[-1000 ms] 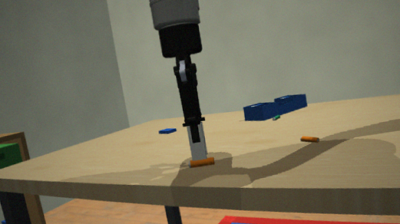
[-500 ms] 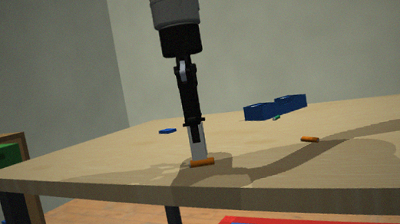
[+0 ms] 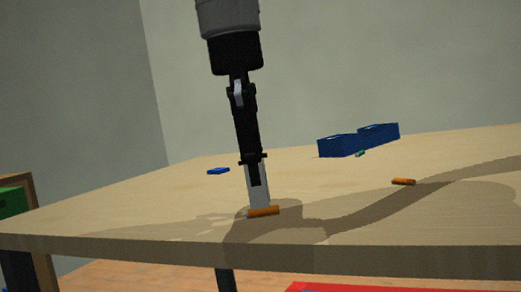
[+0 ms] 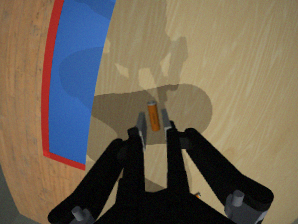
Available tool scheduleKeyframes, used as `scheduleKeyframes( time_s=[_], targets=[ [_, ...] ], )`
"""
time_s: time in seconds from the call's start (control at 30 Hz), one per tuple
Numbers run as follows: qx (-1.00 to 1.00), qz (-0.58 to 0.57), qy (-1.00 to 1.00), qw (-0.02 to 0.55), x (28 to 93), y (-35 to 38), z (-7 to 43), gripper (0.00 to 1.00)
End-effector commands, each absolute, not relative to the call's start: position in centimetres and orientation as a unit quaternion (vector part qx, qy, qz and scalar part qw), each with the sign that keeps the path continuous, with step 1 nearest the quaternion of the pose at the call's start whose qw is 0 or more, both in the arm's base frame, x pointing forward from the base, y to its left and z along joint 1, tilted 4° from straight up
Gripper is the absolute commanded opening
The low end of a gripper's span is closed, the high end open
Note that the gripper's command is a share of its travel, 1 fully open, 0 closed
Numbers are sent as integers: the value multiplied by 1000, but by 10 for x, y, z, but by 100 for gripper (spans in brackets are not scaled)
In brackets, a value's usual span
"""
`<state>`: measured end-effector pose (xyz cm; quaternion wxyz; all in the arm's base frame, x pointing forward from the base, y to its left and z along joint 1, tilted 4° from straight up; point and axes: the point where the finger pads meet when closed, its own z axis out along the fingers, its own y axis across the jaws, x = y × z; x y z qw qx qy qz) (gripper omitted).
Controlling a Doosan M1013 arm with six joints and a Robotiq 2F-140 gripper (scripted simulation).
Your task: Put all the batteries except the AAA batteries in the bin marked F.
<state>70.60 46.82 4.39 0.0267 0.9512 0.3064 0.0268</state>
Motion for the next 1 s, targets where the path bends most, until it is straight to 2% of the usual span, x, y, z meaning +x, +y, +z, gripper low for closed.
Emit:
scheduleKeyframes(
  time_s=[0.0, 0.97],
  targets=[
    [951, 26, 307, 28, 707, 464, 41, 26],
    [951, 26, 307, 28, 708, 464, 29, 26]
  ],
)
